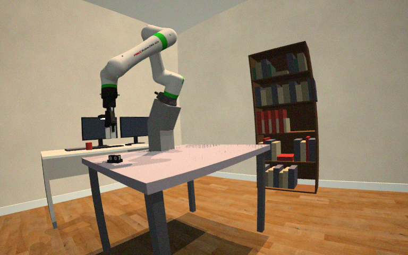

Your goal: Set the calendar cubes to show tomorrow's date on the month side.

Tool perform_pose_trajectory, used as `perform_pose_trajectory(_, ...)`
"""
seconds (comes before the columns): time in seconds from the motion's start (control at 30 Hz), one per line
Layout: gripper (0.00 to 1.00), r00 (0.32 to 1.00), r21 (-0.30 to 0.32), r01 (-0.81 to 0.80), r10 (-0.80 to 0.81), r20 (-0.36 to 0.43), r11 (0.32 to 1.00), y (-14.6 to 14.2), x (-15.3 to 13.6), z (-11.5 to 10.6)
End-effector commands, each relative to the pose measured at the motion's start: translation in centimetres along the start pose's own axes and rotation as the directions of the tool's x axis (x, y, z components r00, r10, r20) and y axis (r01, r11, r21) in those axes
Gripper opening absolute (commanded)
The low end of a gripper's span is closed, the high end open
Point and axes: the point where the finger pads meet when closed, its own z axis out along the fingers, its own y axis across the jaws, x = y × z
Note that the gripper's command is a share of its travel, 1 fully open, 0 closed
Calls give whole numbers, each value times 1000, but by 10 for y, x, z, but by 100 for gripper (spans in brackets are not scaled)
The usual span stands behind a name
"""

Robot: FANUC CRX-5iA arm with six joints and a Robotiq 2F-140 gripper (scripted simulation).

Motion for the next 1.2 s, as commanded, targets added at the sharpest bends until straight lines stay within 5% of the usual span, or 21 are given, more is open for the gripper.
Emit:
perform_pose_trajectory(0.0,100,985,-13,-173,173,-1,985,0,0,2)
perform_pose_trajectory(0.37,100,913,-12,-408,408,-3,913,0,0,4)
perform_pose_trajectory(0.83,100,666,-9,-746,746,-7,666,0,0,9)
perform_pose_trajectory(1.1,100,641,-8,-768,768,-7,641,0,0,9)
perform_pose_trajectory(1.13,36,641,-8,-768,768,-7,641,0,0,9)
perform_pose_trajectory(1.17,36,641,-8,-768,768,-7,641,0,0,9)
